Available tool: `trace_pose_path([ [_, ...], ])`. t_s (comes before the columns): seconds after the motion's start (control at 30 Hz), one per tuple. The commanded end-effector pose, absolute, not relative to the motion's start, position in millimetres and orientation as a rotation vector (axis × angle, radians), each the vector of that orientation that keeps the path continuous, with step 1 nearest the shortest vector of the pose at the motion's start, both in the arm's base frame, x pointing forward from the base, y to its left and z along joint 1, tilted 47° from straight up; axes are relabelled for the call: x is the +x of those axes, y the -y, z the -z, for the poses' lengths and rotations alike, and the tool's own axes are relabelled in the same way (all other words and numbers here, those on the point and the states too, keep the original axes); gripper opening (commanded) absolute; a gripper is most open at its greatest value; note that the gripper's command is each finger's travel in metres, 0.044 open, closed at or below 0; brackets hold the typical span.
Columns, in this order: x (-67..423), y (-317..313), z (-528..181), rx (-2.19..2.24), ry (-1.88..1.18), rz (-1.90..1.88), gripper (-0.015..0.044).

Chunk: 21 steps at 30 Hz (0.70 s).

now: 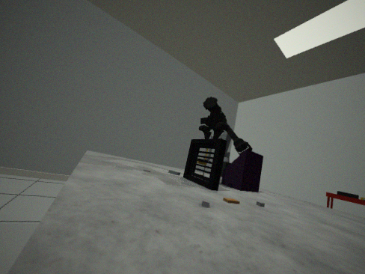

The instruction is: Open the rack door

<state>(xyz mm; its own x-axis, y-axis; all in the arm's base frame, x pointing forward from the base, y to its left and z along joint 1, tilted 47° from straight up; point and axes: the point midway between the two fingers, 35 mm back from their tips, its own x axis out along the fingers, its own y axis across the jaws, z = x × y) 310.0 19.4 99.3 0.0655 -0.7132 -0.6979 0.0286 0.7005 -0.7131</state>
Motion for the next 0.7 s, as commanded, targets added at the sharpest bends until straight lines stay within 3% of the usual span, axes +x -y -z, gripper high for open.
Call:
trace_pose_path([
  [0.0, 311, -15, -95, -0.626, -1.409, 0.615, 0.0291],
  [0.67, 314, 8, -73, -0.626, -1.408, 0.615, 0.0291],
])
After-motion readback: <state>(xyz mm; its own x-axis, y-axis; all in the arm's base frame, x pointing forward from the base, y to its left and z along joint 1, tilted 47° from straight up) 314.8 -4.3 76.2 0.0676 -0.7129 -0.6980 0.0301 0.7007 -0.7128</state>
